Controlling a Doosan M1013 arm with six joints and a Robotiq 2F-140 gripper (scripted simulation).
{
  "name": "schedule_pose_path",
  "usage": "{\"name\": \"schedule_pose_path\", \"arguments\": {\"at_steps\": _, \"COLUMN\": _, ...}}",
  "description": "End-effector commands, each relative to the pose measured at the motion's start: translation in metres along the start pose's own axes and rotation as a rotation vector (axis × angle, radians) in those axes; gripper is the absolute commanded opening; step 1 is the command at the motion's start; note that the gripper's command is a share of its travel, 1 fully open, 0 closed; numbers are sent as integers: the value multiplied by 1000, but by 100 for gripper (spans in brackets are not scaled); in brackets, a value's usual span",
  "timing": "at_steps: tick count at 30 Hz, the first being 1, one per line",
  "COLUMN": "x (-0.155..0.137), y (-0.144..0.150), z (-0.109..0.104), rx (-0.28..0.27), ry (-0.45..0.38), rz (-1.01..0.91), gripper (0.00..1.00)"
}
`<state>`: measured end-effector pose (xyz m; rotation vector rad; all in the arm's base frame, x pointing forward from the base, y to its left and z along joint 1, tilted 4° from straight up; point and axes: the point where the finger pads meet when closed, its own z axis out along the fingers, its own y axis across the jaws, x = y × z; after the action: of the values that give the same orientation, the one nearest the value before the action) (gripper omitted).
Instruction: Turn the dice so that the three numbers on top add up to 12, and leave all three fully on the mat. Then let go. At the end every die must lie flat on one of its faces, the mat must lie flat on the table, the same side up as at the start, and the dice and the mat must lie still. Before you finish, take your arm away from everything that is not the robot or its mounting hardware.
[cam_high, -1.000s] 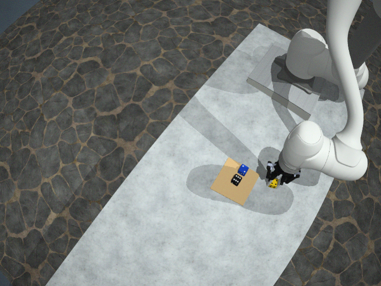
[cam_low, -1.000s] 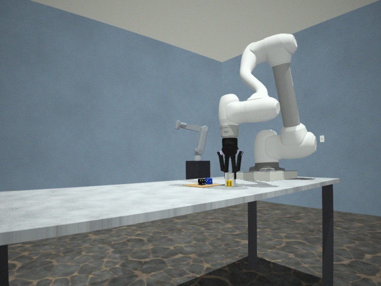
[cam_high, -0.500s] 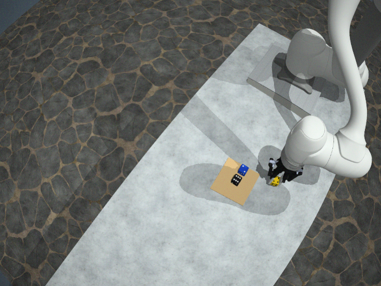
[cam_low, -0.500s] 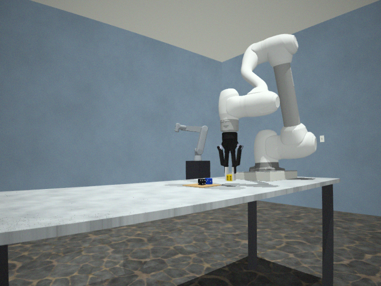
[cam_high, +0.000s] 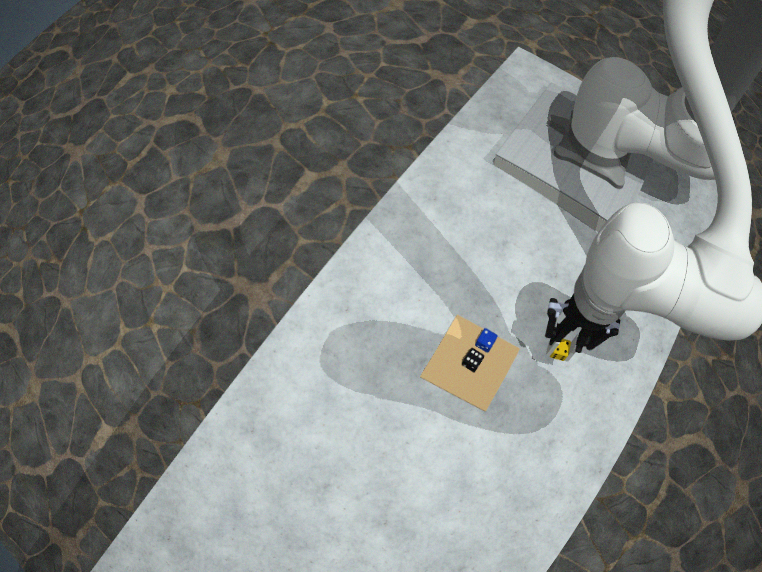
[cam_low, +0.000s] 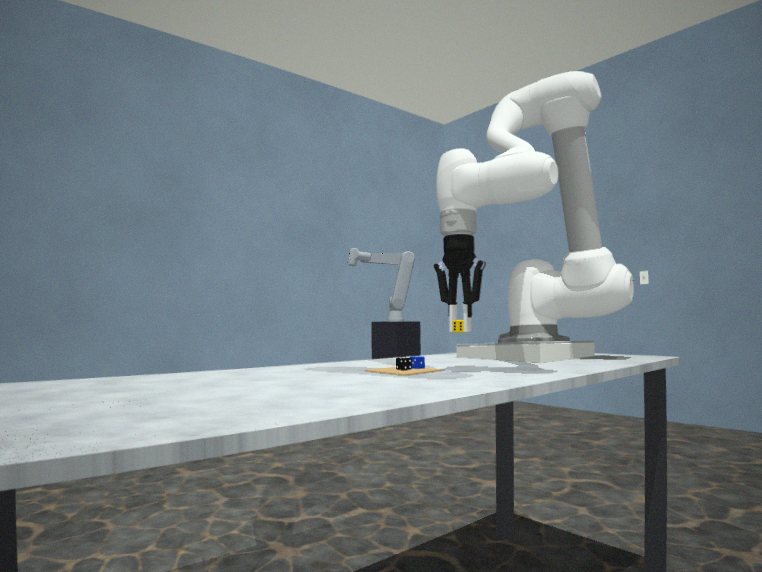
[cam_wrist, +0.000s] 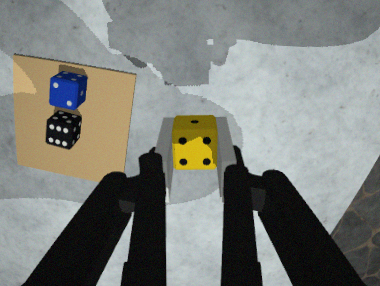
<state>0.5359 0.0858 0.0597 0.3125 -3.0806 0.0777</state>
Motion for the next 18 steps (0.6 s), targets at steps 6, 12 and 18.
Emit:
{"name": "schedule_pose_path", "arguments": {"at_steps": 6, "x": 0, "y": 0, "z": -1, "rx": 0, "ry": 0, "rz": 0, "gripper": 16}}
{"name": "schedule_pose_path", "arguments": {"at_steps": 12, "x": -34, "y": -58, "z": -4, "rx": -1, "ry": 0, "rz": 116, "gripper": 16}}
{"name": "schedule_pose_path", "arguments": {"at_steps": 18, "x": -61, "y": -122, "z": -5, "rx": 0, "ry": 0, "rz": 231, "gripper": 16}}
